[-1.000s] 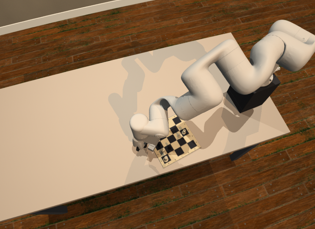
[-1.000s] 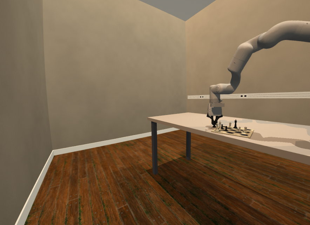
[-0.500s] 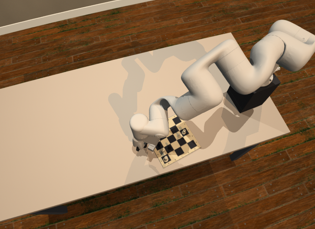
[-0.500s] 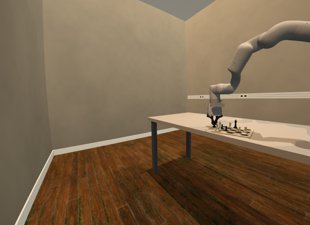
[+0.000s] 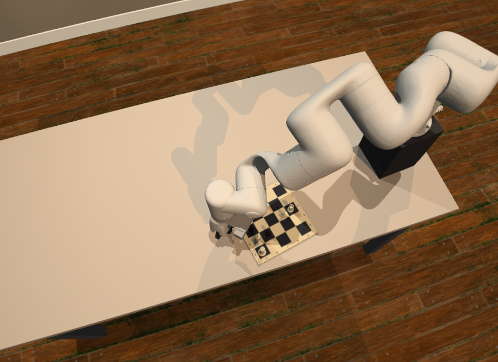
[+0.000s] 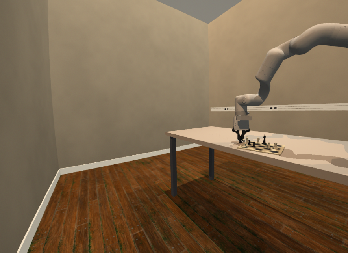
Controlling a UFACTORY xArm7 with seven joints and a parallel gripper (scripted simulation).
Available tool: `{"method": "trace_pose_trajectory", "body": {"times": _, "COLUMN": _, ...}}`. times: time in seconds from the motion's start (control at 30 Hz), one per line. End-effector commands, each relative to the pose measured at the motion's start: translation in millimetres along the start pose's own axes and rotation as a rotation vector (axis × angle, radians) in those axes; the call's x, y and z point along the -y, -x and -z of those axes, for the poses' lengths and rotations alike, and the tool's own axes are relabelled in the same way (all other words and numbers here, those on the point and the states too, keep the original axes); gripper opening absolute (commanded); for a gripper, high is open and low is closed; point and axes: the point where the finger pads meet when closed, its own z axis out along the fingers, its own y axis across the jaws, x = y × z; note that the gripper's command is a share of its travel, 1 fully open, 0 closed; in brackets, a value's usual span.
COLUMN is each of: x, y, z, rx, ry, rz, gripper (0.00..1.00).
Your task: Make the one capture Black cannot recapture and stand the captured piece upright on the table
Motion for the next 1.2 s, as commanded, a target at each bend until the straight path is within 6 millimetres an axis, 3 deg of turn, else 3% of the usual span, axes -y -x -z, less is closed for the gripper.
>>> {"method": "trace_pose_trajectory", "body": {"times": 0.0, "x": -2, "y": 1, "z": 2, "rx": 0.003, "ry": 0.004, "rz": 0.000, "gripper": 0.00}}
{"method": "trace_pose_trajectory", "body": {"times": 0.03, "x": -2, "y": 1, "z": 2, "rx": 0.003, "ry": 0.004, "rz": 0.000, "gripper": 0.00}}
{"method": "trace_pose_trajectory", "body": {"times": 0.07, "x": -2, "y": 1, "z": 2, "rx": 0.003, "ry": 0.004, "rz": 0.000, "gripper": 0.09}}
{"method": "trace_pose_trajectory", "body": {"times": 0.2, "x": -2, "y": 1, "z": 2, "rx": 0.003, "ry": 0.004, "rz": 0.000, "gripper": 0.09}}
{"method": "trace_pose_trajectory", "body": {"times": 0.23, "x": -2, "y": 1, "z": 2, "rx": 0.003, "ry": 0.004, "rz": 0.000, "gripper": 0.17}}
{"method": "trace_pose_trajectory", "body": {"times": 0.3, "x": -2, "y": 1, "z": 2, "rx": 0.003, "ry": 0.004, "rz": 0.000, "gripper": 0.17}}
{"method": "trace_pose_trajectory", "body": {"times": 0.33, "x": -2, "y": 1, "z": 2, "rx": 0.003, "ry": 0.004, "rz": 0.000, "gripper": 0.26}}
{"method": "trace_pose_trajectory", "body": {"times": 0.4, "x": -2, "y": 1, "z": 2, "rx": 0.003, "ry": 0.004, "rz": 0.000, "gripper": 0.26}}
{"method": "trace_pose_trajectory", "body": {"times": 0.43, "x": -2, "y": 1, "z": 2, "rx": 0.003, "ry": 0.004, "rz": 0.000, "gripper": 0.34}}
{"method": "trace_pose_trajectory", "body": {"times": 0.5, "x": -2, "y": 1, "z": 2, "rx": 0.003, "ry": 0.004, "rz": 0.000, "gripper": 0.34}}
{"method": "trace_pose_trajectory", "body": {"times": 0.53, "x": -2, "y": 1, "z": 2, "rx": 0.003, "ry": 0.004, "rz": 0.000, "gripper": 0.43}}
{"method": "trace_pose_trajectory", "body": {"times": 0.97, "x": -2, "y": 1, "z": 3, "rx": 0.003, "ry": 0.004, "rz": 0.000, "gripper": 0.43}}
{"method": "trace_pose_trajectory", "body": {"times": 1.17, "x": -2, "y": 1, "z": 16, "rx": 0.003, "ry": 0.004, "rz": 0.000, "gripper": 0.43}}
